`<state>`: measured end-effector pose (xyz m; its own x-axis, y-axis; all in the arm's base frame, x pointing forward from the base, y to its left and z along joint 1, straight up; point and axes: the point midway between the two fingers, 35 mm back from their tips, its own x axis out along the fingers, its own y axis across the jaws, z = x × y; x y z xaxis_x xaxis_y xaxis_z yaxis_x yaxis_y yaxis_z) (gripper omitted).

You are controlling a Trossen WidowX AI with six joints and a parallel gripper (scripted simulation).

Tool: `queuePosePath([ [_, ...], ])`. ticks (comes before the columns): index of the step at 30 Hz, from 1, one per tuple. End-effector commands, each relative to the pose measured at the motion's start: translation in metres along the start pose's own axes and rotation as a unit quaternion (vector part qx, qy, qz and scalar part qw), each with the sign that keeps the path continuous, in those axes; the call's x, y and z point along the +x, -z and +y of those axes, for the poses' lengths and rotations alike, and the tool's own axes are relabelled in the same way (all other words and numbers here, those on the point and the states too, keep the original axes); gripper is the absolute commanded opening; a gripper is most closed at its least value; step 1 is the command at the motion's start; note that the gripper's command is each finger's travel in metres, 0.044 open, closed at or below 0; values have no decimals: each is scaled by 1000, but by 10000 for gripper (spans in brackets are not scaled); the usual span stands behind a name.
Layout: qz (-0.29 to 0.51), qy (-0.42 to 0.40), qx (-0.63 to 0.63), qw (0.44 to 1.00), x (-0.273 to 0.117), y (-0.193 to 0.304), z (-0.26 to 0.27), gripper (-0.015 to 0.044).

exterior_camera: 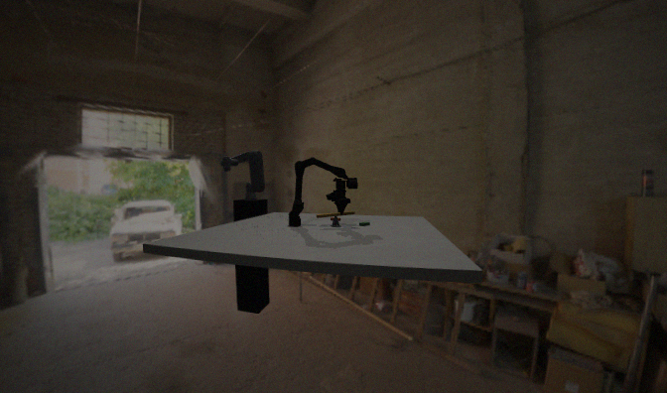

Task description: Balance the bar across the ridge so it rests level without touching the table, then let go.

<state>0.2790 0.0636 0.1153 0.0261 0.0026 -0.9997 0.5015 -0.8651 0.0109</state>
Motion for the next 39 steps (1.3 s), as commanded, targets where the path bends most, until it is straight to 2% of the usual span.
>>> queuePosePath([
  [1, 0, 2, -1, 1000, 1, 0, 0, 0],
  [39, 0, 2, -1, 1000, 4, 0, -1, 0],
])
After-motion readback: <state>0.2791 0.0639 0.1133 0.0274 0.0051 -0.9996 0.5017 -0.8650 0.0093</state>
